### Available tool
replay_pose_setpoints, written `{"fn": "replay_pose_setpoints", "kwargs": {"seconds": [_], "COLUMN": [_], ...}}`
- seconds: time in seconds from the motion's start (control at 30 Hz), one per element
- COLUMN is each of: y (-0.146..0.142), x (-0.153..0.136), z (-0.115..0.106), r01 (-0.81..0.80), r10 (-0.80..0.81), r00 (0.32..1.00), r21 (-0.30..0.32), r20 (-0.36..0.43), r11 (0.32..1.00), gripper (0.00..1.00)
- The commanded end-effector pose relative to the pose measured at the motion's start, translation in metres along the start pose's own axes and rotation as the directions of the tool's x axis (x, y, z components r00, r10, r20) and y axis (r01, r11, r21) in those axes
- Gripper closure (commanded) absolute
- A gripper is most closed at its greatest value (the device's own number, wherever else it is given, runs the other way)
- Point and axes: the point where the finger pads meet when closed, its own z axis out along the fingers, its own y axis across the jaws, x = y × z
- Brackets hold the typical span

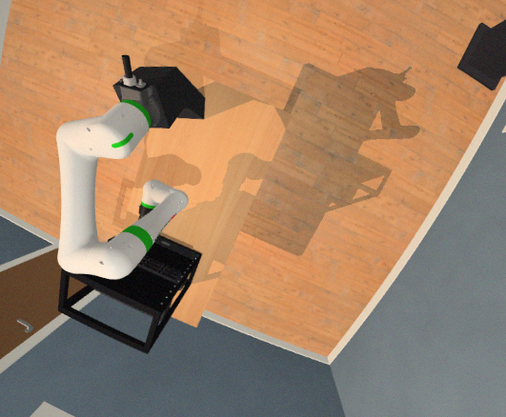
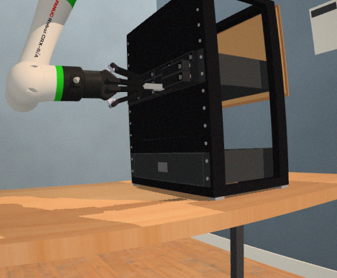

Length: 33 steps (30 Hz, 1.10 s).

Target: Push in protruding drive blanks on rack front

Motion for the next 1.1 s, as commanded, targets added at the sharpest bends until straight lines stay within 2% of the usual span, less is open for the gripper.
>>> {"fn": "replay_pose_setpoints", "kwargs": {"seconds": [0.0,1.07], "y": [0.0007,0.0007], "x": [-0.0001,-0.0001], "z": [0.0002,0.0040], "r01": [0.000,0.000], "r10": [0.000,0.000], "r00": [1.000,1.000], "r21": [-0.001,-0.001], "r20": [0.000,0.000], "r11": [1.000,1.000], "gripper": [0.90,0.90]}}
